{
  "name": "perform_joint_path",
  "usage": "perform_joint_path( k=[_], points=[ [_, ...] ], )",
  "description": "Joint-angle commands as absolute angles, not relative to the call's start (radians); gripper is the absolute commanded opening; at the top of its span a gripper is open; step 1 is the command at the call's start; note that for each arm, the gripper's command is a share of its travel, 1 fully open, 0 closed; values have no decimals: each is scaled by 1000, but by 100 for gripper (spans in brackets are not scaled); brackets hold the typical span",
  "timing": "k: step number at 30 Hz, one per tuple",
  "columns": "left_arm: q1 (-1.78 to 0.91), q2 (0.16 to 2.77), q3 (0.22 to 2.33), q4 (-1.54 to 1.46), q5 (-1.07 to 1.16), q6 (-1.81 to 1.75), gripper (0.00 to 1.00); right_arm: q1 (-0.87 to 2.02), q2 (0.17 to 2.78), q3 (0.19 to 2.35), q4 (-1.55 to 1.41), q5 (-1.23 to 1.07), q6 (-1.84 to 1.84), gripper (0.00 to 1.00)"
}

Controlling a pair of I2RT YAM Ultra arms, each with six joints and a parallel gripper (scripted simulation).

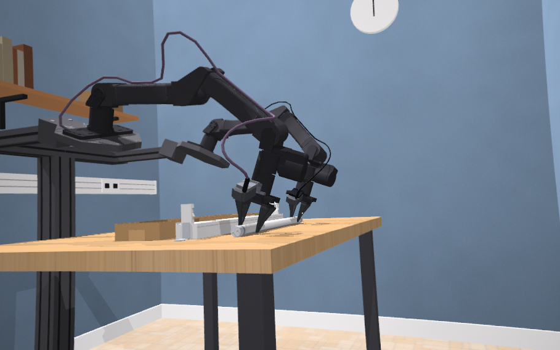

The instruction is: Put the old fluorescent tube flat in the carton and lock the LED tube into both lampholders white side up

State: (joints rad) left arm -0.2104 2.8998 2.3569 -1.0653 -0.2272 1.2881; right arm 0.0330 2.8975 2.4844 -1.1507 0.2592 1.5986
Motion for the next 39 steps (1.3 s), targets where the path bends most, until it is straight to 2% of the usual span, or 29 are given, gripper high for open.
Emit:
perform_joint_path(
  k=[1,6,7,33,39],
  points=[
    [-215,2897,2379,-1083,-220,1300,11,32,2880,2512,-1171,265,1596,49],
    [-215,2897,2379,-1083,-220,1300,11,32,2880,2513,-1171,265,1596,49],
    [-215,2897,2379,-1083,-220,1300,11,32,2880,2513,-1171,265,1596,11],
    [-233,2861,2328,-1056,-226,1282,11,50,2850,2454,-1138,267,1608,11],
    [-233,2857,2340,-1061,-228,1290,11,50,2843,2496,-1178,266,1603,11]
  ],
)
